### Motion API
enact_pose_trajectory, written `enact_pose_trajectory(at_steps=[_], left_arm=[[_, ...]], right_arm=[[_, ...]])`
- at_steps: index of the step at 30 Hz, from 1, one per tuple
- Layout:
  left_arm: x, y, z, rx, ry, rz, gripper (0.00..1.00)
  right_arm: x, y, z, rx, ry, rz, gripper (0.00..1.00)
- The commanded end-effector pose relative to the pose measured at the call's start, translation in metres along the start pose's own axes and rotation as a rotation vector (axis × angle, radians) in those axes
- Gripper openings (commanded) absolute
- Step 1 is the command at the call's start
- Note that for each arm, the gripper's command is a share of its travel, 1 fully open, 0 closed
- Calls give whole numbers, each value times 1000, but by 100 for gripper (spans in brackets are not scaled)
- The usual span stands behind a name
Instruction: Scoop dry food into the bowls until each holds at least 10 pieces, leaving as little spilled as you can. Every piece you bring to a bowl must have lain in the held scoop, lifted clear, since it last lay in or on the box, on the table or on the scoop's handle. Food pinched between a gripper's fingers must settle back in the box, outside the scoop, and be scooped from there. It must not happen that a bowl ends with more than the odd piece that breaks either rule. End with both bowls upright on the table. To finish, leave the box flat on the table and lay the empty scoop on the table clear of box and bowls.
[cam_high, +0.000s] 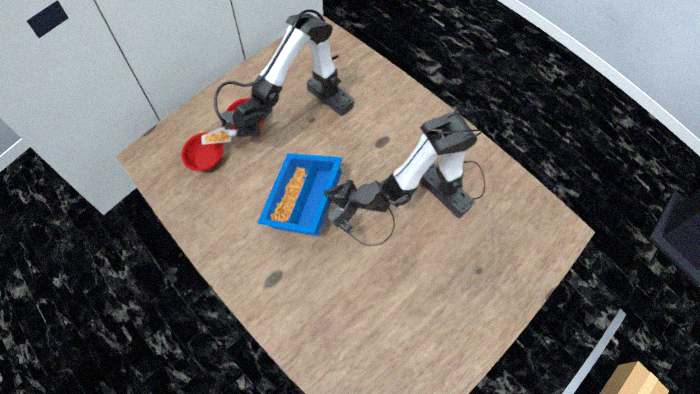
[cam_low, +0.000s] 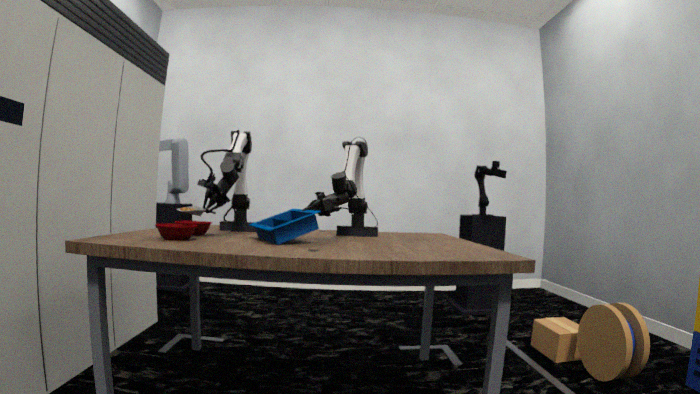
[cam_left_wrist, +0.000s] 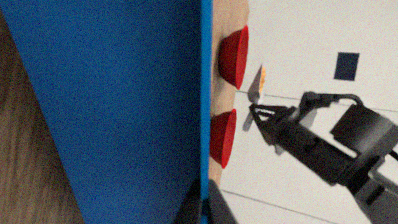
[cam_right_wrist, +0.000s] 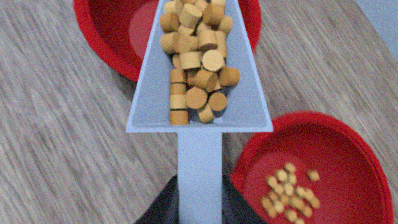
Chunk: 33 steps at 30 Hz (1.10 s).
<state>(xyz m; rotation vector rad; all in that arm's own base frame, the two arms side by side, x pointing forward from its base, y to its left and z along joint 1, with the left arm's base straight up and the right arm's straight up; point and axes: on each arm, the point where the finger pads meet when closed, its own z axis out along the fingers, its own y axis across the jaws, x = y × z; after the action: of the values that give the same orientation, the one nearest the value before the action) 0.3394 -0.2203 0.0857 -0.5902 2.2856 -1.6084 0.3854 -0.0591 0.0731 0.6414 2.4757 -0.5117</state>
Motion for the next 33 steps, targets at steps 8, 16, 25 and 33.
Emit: enact_pose_trajectory(at_steps=[8,16,25,33], left_arm=[[-7,-43,-3,99,-17,114,0],[-7,-43,-3,99,-17,114,0],[-7,-43,-3,99,-17,114,0],[-7,-43,-3,99,-17,114,0]], right_arm=[[-52,27,16,-54,-70,-22,0],[-58,21,5,-80,-56,28,0],[-60,19,4,-143,27,50,0],[-55,20,12,-176,105,53,0]])
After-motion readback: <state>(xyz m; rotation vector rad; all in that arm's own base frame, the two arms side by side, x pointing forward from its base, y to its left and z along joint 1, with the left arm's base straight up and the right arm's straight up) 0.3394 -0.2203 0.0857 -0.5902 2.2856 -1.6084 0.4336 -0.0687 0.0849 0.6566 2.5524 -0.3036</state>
